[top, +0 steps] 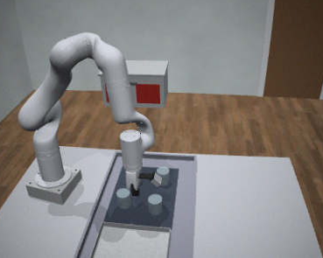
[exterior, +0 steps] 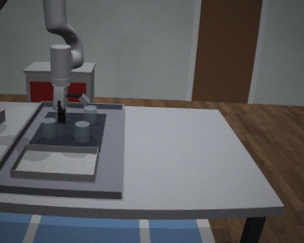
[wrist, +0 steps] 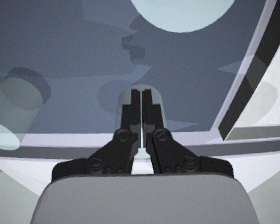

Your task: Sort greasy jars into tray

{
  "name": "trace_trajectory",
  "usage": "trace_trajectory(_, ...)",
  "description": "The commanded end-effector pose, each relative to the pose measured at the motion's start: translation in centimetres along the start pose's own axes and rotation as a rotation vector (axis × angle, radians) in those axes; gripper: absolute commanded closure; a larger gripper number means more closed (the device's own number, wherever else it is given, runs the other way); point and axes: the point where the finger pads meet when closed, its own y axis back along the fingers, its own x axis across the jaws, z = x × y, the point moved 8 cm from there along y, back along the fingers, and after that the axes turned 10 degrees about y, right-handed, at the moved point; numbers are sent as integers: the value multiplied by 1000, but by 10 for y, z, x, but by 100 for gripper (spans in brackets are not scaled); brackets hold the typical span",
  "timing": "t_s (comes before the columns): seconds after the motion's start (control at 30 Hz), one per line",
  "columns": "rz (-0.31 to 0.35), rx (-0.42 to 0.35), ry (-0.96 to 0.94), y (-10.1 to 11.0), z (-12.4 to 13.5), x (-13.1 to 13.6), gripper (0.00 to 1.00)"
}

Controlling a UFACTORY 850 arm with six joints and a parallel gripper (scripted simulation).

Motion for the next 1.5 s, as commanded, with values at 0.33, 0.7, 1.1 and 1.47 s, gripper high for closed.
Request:
trace_trajectory(0.33,-4,8,1,-10,-1,1,100)
trace_trajectory(0.7,-4,8,1,-10,0,1,100)
trace_trajectory(1.1,-4,8,1,-10,1,0,100)
trace_trajectory(1.47,-4,8,1,-10,3,0,100)
